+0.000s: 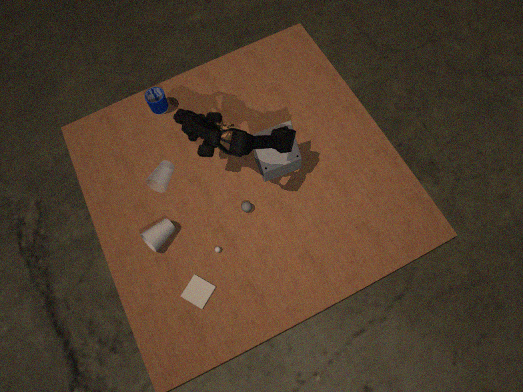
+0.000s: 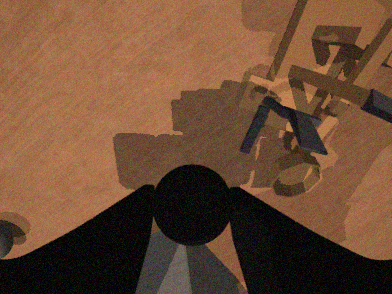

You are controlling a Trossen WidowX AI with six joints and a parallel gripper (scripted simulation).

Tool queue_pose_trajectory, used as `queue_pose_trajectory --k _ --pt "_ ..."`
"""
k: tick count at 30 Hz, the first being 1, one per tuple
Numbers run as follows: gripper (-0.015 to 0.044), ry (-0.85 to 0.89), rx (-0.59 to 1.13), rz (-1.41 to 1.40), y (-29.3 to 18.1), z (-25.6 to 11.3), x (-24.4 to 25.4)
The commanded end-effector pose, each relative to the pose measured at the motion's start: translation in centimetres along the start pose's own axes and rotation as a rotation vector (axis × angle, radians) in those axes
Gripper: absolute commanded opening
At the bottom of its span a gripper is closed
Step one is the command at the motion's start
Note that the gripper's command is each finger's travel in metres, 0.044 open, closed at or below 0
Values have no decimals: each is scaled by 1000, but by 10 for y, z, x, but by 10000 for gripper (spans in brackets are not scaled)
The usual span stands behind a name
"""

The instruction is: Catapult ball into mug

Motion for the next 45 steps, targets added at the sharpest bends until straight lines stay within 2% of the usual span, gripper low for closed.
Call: queue_pose_trajectory --k 1,18,39,45 --pt "0 20 31 44 -7 6 -24" --pt "0 176 158 217 -53 46 -102" --pt "0 185 162 220 -49 76 -101" --pt "0 181 157 214 -49 71 -102"
Point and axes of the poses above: the point midway between the two fingers, 35 mm back from their tips, its own z axis out along the fingers, its own x axis across the jaws, y = z × x, the point moved 1 cm from there along -z, back along the fingers, and after that the axes turned 8 degrees about -z, right-handed, at the moved point
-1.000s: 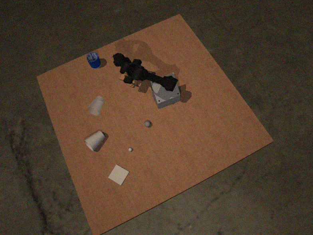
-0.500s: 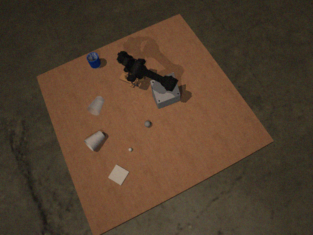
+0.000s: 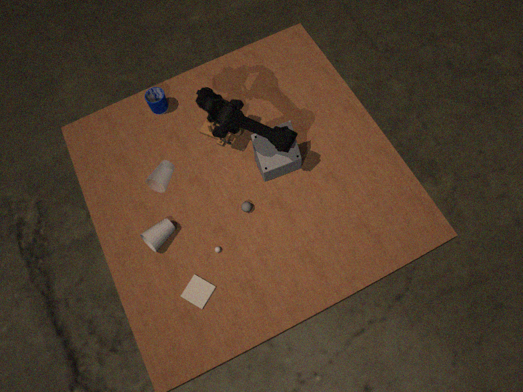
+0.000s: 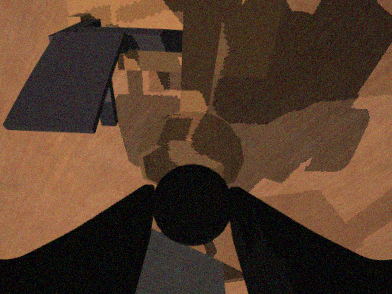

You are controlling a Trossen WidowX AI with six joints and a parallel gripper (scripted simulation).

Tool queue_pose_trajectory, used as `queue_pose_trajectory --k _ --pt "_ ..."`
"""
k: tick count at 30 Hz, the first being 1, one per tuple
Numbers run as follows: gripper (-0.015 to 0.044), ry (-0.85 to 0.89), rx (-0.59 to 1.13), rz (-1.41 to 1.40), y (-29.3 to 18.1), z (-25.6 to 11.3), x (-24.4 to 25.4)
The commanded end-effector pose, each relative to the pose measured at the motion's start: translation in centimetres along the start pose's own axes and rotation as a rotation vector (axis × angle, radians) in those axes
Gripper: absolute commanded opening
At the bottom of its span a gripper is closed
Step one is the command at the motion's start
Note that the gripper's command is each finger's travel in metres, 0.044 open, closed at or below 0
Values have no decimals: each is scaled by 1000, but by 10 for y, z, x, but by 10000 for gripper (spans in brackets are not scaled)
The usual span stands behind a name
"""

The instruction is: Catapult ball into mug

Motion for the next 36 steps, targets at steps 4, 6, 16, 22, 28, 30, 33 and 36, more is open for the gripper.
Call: queue_pose_trajectory --k 4,6,16,22,28,30,33,36 --pt "79 0 0 0 0 -1 0" --pt "131 0 0 0 0 -1 0" --pt "394 -2 -1 6 -20 -72 3" --pt "440 -5 -24 16 -19 -90 2" --pt "440 -56 -216 46 35 -118 -15" --pt "440 -69 -283 54 53 -129 -20" --pt "440 -84 -382 64 79 -147 -26" --pt "440 -94 -482 70 103 -167 -30"
Point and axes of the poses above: the point midway between the two fingers, 35 mm back from their tips, its own z axis out along the fingers, its own x axis across the jaws, y = z × x, the point moved 1 cm from there along -z, back along the fingers, and after that the axes turned 8 degrees about -z, right-handed, at the moved point
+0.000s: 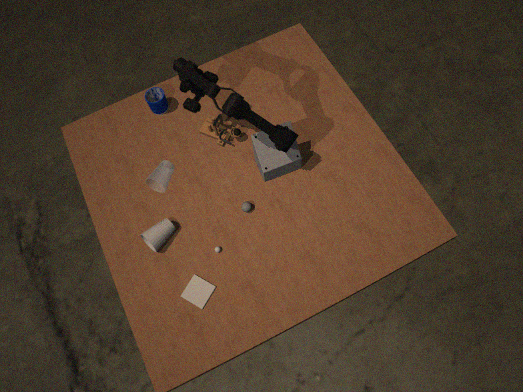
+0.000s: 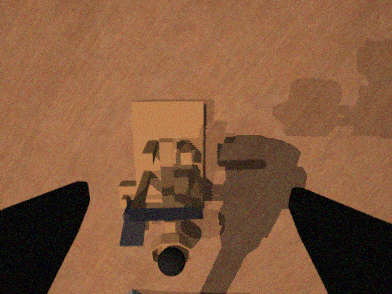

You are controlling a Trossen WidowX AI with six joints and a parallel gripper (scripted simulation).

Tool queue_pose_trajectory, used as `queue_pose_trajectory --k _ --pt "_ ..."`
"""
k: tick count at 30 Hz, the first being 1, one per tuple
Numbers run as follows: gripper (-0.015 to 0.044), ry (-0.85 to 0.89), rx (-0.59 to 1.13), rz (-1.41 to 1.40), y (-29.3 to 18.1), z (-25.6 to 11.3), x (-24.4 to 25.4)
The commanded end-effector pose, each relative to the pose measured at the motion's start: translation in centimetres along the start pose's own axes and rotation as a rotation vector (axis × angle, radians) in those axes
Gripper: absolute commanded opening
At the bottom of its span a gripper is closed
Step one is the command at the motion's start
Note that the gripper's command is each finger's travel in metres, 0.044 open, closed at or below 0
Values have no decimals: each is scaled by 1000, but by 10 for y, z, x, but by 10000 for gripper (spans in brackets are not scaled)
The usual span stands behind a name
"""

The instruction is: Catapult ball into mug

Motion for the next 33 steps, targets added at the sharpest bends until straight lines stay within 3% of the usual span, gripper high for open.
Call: queue_pose_trajectory --k 1,16,33 --pt "440 -3 -120 18 37 -9 -5" --pt "440 40 -602 16 167 -81 -6" --pt "440 41 -608 16 168 -82 -6"
Point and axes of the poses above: the point midway between the two fingers, 35 mm back from their tips, its own z axis out along the fingers, its own x axis across the jaws, y = z × x, the point moved 1 cm from there along -z, back along the fingers, and after that the axes turned 8 degrees about -z, right-handed, at the moved point
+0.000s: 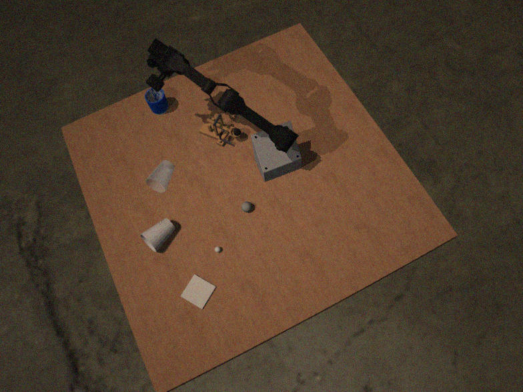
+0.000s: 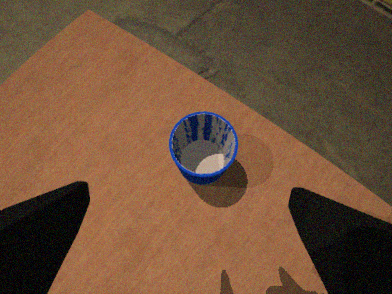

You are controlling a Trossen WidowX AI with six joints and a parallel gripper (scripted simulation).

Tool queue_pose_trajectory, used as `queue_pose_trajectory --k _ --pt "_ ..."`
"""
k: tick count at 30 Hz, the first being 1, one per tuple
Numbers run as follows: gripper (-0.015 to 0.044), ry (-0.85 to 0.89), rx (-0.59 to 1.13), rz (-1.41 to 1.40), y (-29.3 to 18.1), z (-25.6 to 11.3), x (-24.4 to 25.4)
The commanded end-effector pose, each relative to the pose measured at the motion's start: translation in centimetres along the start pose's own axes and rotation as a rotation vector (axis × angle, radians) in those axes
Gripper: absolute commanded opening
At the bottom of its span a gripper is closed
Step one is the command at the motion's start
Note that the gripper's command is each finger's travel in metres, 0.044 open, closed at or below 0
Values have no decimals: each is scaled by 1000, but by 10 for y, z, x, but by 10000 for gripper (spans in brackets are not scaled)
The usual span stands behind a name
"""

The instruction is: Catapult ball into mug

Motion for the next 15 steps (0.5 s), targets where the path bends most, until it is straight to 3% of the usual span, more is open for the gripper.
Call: queue_pose_trajectory --k 1,15 --pt "440 5 -1 5 0 0 0" --pt "72 5 -1 5 0 0 0"
Point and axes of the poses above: the point midway between the two fingers, 35 mm back from their tips, its own z axis out along the fingers, its own x axis across the jaws, y = z × x, the point moved 1 cm from there along -z, back along the fingers, and after that the axes turned 8 degrees about -z, right-handed, at the moved point
